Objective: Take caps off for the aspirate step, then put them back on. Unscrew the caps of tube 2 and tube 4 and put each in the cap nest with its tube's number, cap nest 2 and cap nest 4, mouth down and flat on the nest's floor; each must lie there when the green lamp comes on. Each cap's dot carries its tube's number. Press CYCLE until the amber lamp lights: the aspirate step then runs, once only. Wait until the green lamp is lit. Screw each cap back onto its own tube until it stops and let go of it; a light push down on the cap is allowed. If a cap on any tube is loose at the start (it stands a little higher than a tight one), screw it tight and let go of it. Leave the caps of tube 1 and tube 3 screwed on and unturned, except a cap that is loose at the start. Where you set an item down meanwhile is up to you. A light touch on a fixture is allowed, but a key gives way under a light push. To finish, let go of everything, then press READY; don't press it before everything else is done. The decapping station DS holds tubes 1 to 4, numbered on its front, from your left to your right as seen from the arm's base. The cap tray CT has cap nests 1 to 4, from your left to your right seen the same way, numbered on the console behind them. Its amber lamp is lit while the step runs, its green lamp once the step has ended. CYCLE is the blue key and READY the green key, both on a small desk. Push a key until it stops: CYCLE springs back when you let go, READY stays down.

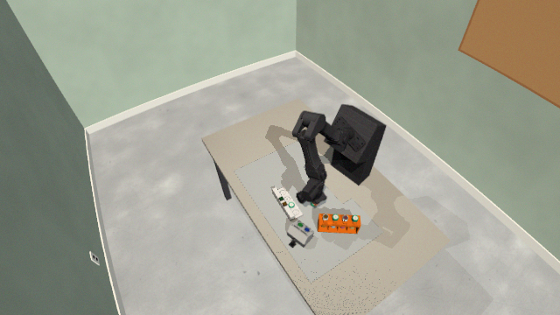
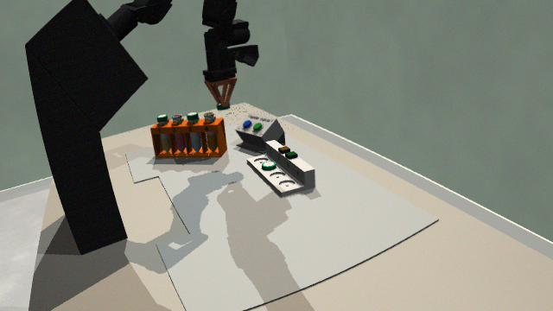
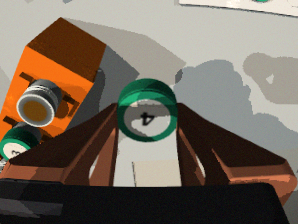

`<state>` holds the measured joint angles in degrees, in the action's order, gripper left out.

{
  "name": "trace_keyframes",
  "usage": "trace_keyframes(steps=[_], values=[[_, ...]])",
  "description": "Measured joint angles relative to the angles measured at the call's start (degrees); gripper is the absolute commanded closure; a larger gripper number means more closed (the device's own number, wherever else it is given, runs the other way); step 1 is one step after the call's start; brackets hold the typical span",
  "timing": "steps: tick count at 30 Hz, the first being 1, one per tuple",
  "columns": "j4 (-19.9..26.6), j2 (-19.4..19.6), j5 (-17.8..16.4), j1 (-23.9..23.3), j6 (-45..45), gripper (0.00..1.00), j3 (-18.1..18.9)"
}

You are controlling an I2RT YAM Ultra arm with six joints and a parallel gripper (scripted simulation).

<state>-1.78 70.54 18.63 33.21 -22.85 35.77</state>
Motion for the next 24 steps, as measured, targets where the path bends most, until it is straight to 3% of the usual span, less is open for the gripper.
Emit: trace_keyframes(steps=[6,11,14,24], values=[[-0.09,-3.17,-9.14,-12.92,3.45,1.00,-1.92],[0.11,-3.32,-18.08,-23.87,8.41,1.00,-1.81],[0.22,-3.06,-21.70,-27.61,10.73,1.00,-1.51],[1.51,3.76,-37.33,-45.81,20.61,1.00,3.74]])
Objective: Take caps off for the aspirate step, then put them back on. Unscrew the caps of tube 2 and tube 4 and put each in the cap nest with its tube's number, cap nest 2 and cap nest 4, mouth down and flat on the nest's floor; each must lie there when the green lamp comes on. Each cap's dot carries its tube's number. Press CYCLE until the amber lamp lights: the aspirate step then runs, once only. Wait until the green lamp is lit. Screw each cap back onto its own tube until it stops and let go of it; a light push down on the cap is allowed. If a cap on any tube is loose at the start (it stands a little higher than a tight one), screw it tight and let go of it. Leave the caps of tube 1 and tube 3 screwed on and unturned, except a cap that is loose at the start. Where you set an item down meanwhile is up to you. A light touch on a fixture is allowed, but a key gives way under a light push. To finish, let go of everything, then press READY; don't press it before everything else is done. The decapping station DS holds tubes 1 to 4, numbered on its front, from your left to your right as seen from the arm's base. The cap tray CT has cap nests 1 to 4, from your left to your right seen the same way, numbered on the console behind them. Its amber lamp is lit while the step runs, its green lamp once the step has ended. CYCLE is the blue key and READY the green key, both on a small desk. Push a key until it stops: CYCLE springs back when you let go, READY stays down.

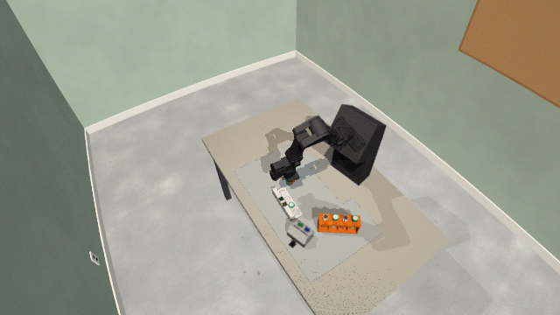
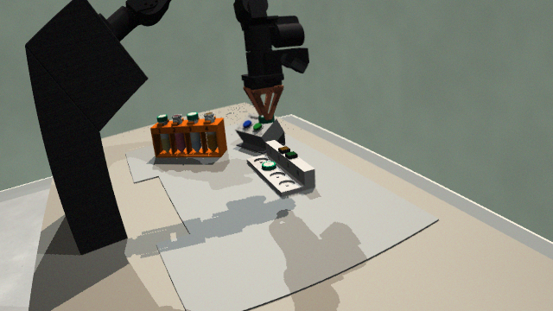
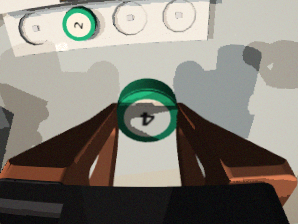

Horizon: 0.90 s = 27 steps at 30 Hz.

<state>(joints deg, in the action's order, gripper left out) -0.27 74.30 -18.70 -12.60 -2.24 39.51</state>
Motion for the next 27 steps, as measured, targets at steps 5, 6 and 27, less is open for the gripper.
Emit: trace_keyframes(steps=[5,6,27], values=[[1.11,5.27,-6.58,-7.72,5.03,1.00,4.63],[1.16,5.79,-7.23,-8.57,5.70,1.00,5.07],[-2.95,15.43,-10.58,-7.08,7.63,1.00,9.01]])
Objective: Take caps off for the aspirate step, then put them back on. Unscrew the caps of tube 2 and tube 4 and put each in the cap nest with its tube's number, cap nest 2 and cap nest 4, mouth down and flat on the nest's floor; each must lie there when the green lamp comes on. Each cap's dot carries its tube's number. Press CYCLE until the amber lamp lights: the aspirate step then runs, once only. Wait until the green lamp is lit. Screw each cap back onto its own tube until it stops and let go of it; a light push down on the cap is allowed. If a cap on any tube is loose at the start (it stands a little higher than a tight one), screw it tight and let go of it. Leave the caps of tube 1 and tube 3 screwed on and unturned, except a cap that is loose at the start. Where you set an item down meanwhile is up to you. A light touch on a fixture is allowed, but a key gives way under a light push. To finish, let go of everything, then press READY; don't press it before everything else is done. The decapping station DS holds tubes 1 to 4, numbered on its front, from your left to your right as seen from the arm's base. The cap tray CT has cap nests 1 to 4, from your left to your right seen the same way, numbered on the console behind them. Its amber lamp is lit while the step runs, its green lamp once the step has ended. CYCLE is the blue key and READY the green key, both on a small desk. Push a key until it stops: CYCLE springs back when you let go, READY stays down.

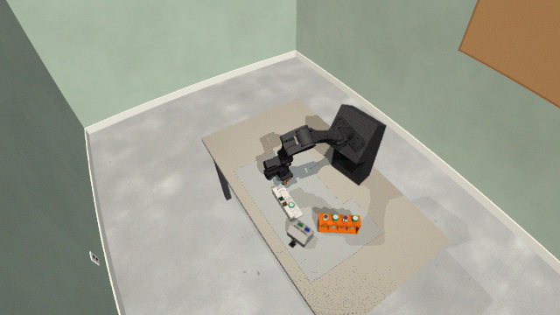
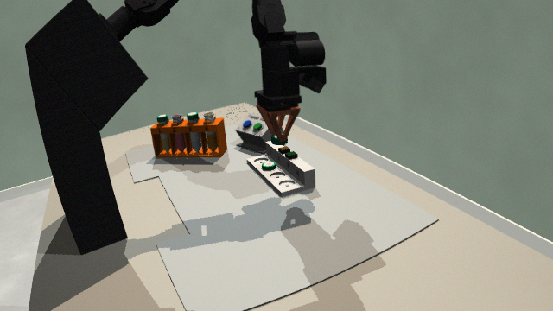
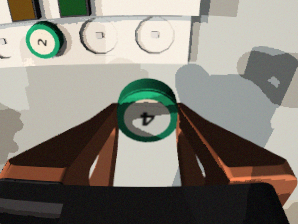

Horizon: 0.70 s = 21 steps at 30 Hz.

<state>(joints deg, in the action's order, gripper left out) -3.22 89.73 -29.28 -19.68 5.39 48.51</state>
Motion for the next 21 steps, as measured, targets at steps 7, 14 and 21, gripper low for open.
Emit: trace_keyframes(steps=[7,14,21], values=[[-5.14,7.54,2.10,3.06,-1.79,1.00,3.04],[-8.66,13.73,3.89,4.76,-3.23,1.00,6.51],[-11.61,19.19,5.27,6.69,-4.35,1.00,10.27]])
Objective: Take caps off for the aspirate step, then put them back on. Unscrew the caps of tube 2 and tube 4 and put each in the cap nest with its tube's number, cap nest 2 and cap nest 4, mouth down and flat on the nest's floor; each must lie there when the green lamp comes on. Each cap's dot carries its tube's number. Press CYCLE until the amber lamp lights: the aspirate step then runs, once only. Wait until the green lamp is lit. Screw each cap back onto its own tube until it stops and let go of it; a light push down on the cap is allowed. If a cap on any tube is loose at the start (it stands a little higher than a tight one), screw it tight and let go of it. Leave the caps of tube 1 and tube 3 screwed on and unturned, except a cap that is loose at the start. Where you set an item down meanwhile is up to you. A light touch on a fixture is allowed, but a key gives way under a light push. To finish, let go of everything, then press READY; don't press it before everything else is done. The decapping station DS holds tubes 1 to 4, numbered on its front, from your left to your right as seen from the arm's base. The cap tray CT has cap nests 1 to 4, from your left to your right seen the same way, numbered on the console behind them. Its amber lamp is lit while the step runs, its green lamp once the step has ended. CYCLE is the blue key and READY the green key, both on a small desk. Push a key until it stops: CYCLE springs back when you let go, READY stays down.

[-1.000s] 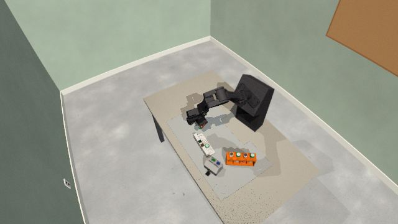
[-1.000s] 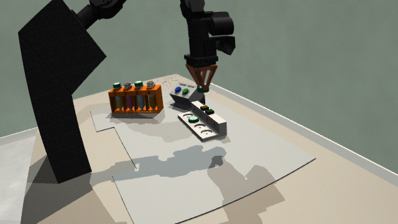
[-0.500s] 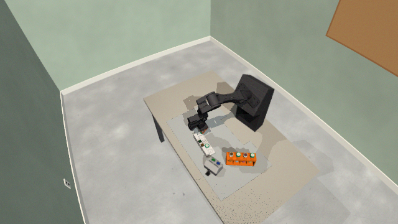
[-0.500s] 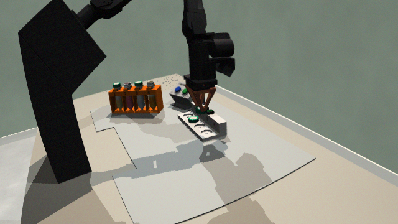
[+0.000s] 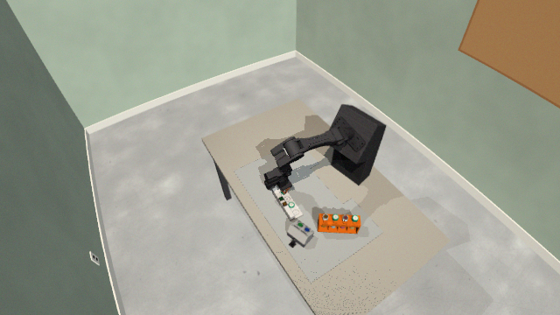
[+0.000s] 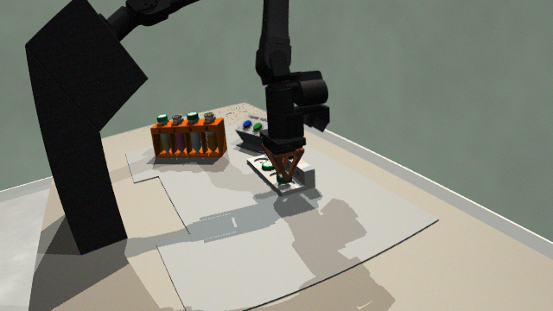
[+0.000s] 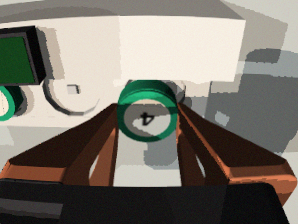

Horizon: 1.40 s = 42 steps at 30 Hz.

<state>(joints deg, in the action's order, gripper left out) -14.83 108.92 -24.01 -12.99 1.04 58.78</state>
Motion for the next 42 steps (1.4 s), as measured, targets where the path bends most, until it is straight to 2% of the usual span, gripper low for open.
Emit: trace_keyframes(steps=[42], values=[[-1.14,0.52,0.61,-0.33,-0.24,1.00,0.11]])
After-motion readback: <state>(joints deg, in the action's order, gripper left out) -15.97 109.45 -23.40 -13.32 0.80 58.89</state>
